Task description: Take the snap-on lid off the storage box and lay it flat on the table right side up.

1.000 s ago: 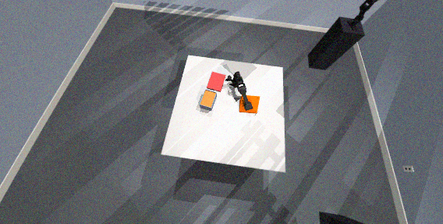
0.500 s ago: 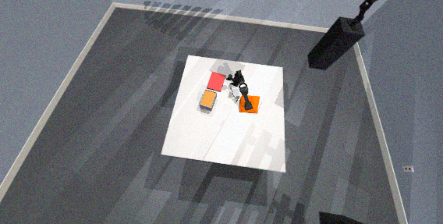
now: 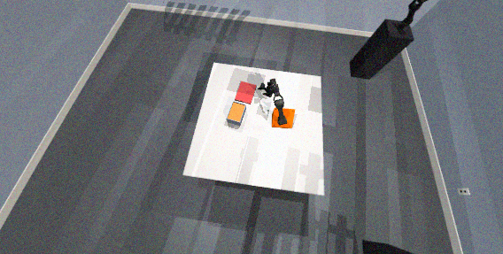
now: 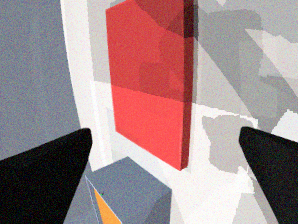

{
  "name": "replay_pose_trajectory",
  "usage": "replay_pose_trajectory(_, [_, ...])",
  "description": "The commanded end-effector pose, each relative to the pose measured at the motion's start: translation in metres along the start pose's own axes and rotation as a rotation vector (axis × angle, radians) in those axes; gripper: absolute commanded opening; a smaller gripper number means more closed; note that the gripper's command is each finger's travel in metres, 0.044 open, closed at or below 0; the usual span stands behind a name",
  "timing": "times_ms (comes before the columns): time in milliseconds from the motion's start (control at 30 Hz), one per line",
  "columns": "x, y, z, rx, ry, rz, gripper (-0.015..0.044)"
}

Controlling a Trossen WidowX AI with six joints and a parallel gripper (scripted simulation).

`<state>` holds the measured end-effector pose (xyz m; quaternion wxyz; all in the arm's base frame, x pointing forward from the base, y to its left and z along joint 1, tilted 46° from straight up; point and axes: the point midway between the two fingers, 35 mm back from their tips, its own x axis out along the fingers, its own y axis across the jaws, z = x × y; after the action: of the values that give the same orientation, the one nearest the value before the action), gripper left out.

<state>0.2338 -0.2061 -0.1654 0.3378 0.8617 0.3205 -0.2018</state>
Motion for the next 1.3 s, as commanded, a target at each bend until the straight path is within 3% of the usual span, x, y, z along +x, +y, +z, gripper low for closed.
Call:
replay_pose_trajectory(0, [-0.009, 0.008, 0.001, -0.013, -0.009, 0.004, 0.044])
replay_pose_trajectory(267, [-0.022, 0.015, 0.002, -0.013, -0.01, 0.003, 0.044])
replay_pose_trajectory(1267, [-0.017, 0.01, 0.0, -0.012, -0.009, 0.003, 0.044])
